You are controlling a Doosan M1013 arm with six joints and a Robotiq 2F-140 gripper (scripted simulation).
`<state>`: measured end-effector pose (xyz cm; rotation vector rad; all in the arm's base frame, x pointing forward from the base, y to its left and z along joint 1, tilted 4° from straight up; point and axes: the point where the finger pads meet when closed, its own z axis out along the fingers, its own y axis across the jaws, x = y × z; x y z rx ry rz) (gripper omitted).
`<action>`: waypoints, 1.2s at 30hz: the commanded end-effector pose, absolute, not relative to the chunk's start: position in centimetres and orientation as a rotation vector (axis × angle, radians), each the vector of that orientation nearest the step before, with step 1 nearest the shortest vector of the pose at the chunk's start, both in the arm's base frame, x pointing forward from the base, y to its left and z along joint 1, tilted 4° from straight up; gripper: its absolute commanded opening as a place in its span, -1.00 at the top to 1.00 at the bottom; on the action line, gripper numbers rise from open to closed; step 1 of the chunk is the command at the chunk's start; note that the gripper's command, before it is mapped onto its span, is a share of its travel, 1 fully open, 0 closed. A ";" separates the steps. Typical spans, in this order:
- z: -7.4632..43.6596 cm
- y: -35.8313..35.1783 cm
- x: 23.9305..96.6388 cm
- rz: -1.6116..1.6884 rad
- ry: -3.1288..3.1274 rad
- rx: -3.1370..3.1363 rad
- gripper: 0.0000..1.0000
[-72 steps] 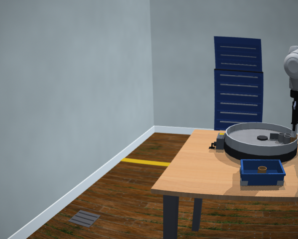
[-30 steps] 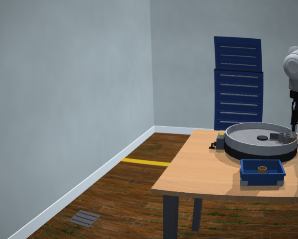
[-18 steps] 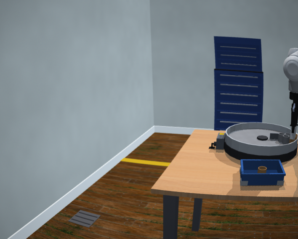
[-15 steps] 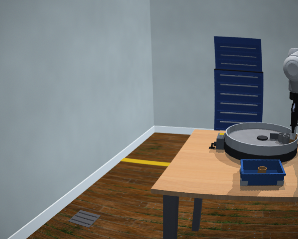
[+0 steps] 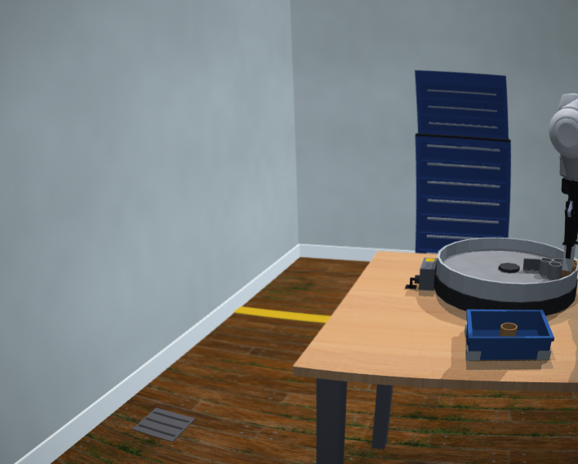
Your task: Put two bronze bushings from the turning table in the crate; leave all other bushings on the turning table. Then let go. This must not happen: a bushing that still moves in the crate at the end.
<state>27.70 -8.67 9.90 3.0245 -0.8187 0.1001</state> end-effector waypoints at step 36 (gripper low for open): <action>9.3 -8.6 27.6 0.099 -0.820 3.028 0.81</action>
